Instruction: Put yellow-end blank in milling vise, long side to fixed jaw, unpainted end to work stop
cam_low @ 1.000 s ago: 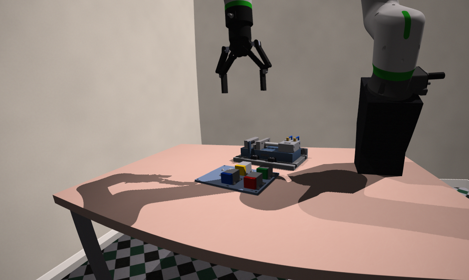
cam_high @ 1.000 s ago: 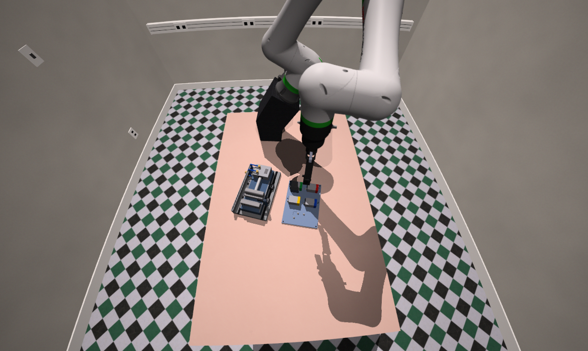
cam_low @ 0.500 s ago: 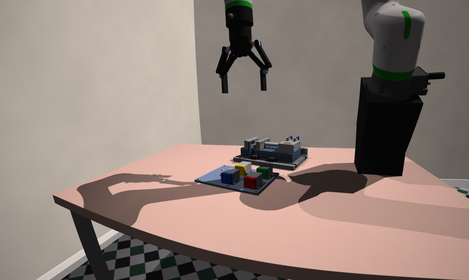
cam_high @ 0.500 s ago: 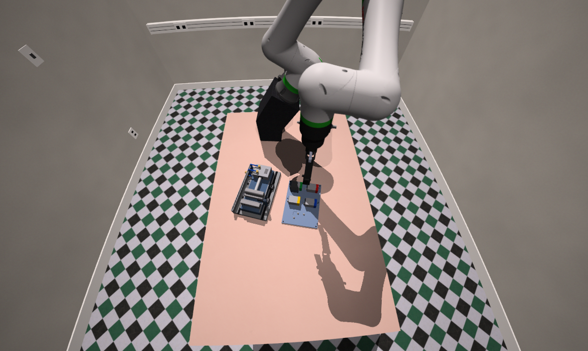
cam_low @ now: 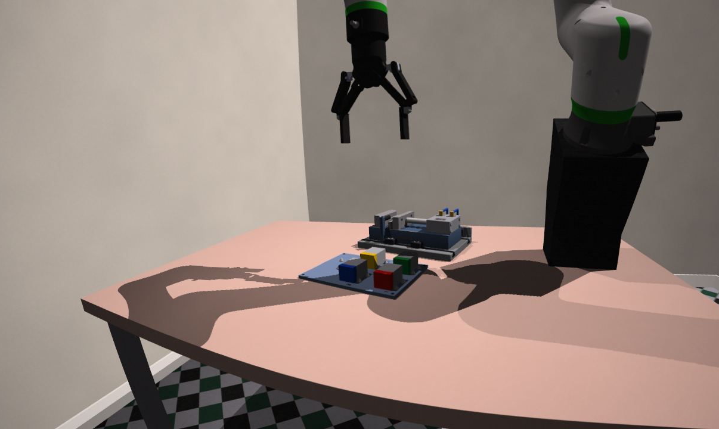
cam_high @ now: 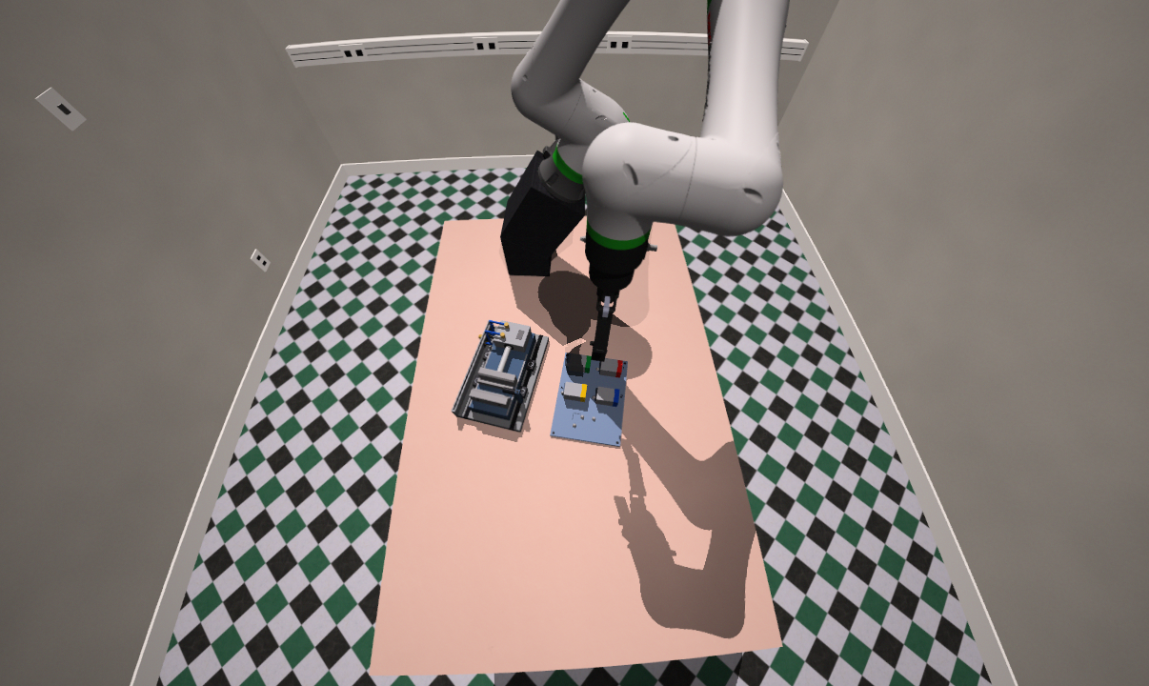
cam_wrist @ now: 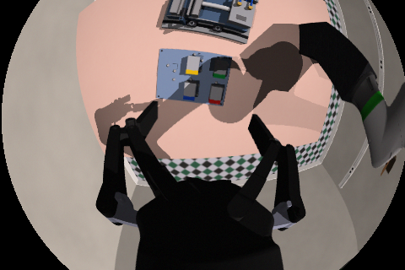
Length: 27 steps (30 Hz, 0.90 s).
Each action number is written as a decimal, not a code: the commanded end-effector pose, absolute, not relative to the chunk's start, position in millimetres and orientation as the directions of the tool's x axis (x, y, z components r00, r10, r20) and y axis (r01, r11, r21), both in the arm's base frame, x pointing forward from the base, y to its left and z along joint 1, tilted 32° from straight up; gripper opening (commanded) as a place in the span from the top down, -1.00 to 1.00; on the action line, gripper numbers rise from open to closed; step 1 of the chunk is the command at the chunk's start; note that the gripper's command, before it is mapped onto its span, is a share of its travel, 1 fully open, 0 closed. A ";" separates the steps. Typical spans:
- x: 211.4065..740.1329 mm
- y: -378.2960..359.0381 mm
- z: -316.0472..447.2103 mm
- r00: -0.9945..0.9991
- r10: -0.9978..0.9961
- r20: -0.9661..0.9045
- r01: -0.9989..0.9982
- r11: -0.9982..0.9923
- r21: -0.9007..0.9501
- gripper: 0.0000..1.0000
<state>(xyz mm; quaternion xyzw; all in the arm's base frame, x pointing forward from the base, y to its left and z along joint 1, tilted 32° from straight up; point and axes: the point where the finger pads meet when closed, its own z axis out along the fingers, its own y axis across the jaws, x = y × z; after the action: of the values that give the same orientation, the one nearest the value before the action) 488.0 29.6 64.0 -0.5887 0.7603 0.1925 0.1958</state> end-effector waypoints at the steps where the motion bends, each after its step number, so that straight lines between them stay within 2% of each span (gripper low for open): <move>1: 490.1 33.6 67.8 -0.230 -0.820 -0.524 -0.971 0.233 0.060 -1.00; 27: 496.6 51.7 79.7 -0.230 -0.820 -0.524 -0.971 0.233 0.061 -1.00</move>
<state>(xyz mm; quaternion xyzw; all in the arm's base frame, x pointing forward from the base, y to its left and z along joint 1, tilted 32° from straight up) 496.3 52.7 79.5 -0.5888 0.7603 0.1925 0.1957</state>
